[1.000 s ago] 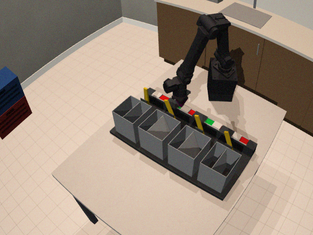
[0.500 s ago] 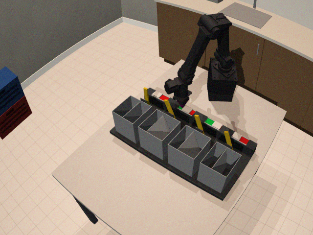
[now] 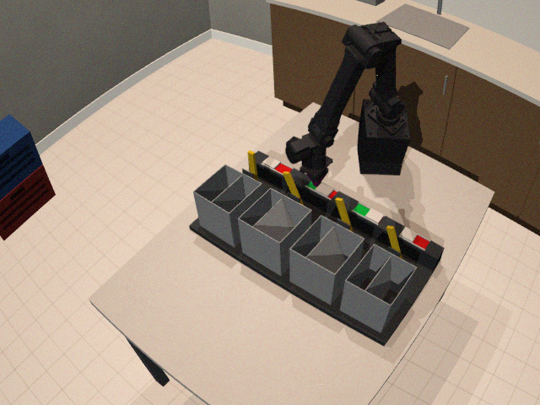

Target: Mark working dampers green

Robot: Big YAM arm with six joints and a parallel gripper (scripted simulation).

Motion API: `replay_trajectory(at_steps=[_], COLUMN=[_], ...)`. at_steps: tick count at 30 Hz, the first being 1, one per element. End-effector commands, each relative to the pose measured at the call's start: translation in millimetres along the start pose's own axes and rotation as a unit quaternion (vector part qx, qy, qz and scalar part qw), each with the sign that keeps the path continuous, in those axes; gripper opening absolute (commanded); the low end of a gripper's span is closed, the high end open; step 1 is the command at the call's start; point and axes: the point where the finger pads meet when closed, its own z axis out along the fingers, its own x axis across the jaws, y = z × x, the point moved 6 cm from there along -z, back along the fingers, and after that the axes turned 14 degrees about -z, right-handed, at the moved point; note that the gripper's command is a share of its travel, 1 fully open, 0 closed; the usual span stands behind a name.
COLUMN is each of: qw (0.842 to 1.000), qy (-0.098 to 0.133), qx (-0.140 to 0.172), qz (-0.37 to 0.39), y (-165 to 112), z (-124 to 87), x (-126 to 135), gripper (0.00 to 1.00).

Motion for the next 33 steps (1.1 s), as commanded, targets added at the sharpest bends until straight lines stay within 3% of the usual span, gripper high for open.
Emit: replay_trajectory(at_steps=[1, 33], qw=[1.000, 1.000], qy=[0.006, 0.006], qx=[-0.001, 0.000], qz=[-0.002, -0.002], y=[-6.2, -14.9], z=[-2.8, -2.7], x=[3.0, 4.8], gripper=[0.00, 0.00])
